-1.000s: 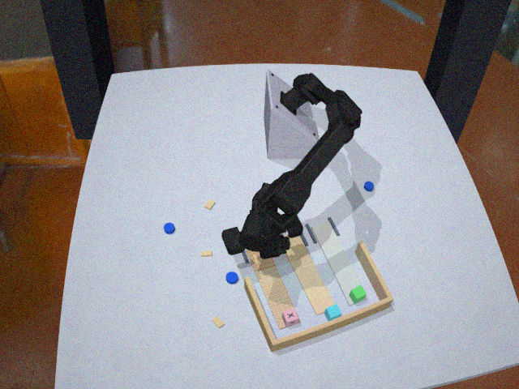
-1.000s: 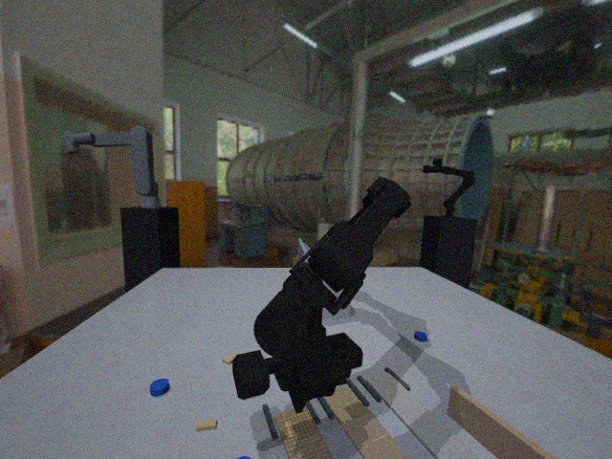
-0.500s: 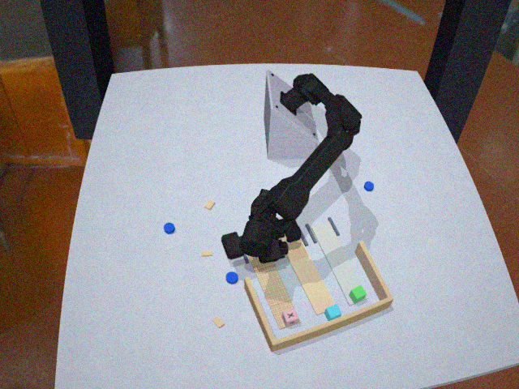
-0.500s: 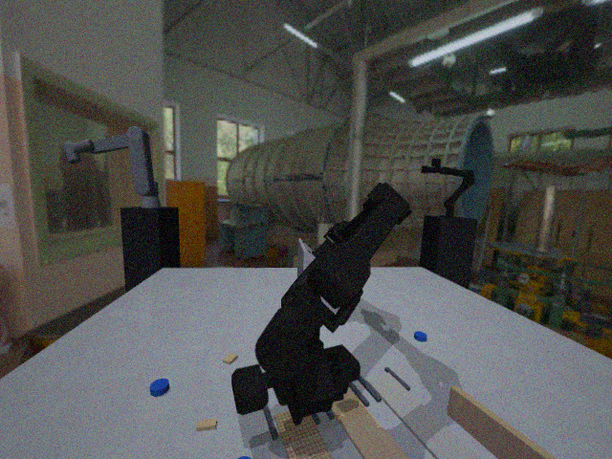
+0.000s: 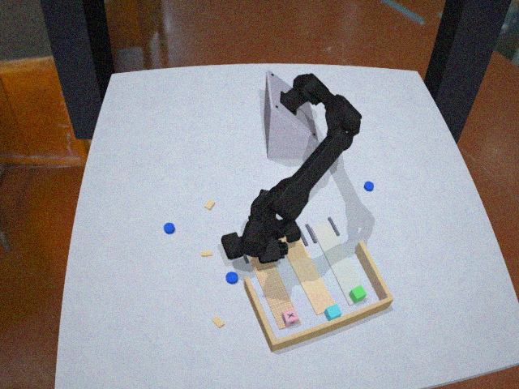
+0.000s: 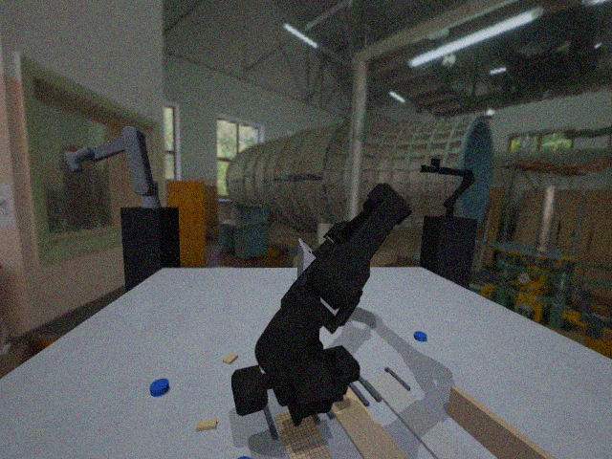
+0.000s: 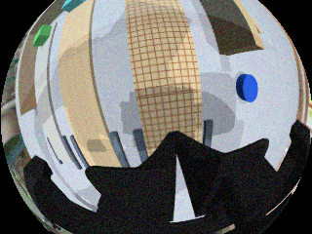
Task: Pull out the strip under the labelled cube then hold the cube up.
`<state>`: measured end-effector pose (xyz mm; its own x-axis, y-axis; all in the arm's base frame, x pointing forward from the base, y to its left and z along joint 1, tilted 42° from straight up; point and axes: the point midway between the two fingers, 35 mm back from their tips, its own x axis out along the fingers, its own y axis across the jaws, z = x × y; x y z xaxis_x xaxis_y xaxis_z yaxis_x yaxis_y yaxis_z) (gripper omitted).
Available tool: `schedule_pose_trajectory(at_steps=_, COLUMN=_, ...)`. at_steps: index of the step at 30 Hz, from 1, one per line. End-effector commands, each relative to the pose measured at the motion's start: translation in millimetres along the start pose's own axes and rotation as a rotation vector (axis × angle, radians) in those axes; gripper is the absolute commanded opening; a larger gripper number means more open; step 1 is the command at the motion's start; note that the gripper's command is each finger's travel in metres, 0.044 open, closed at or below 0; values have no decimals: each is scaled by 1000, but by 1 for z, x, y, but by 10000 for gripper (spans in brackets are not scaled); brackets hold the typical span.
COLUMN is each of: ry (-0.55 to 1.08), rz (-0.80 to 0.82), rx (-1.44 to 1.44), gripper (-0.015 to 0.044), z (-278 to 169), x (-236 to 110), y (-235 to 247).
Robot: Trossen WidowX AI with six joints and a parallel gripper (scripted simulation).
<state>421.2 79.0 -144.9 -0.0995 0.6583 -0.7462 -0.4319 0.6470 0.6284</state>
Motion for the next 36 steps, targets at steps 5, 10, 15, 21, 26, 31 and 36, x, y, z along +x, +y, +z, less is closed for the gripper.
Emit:
schedule_pose_trajectory(at_steps=5, ry=-4, rz=3, rx=5, gripper=0, z=1, x=1, y=0)
schedule_pose_trajectory(at_steps=10, ry=-4, rz=3, rx=5, gripper=0, z=1, x=1, y=-1)
schedule_pose_trajectory(at_steps=15, ry=-4, rz=3, rx=5, gripper=0, z=2, x=2, y=-1)
schedule_pose_trajectory(at_steps=21, ry=-4, rz=3, rx=5, gripper=0, z=4, x=2, y=-2)
schedule_pose_trajectory(at_steps=26, ry=-4, rz=3, rx=5, gripper=0, z=5, x=3, y=-3)
schedule_pose_trajectory(at_steps=31, ry=-5, rz=3, rx=5, gripper=0, z=7, x=3, y=-4)
schedule_pose_trajectory(at_steps=36, ry=-5, rz=3, rx=5, gripper=0, z=8, x=4, y=-4)
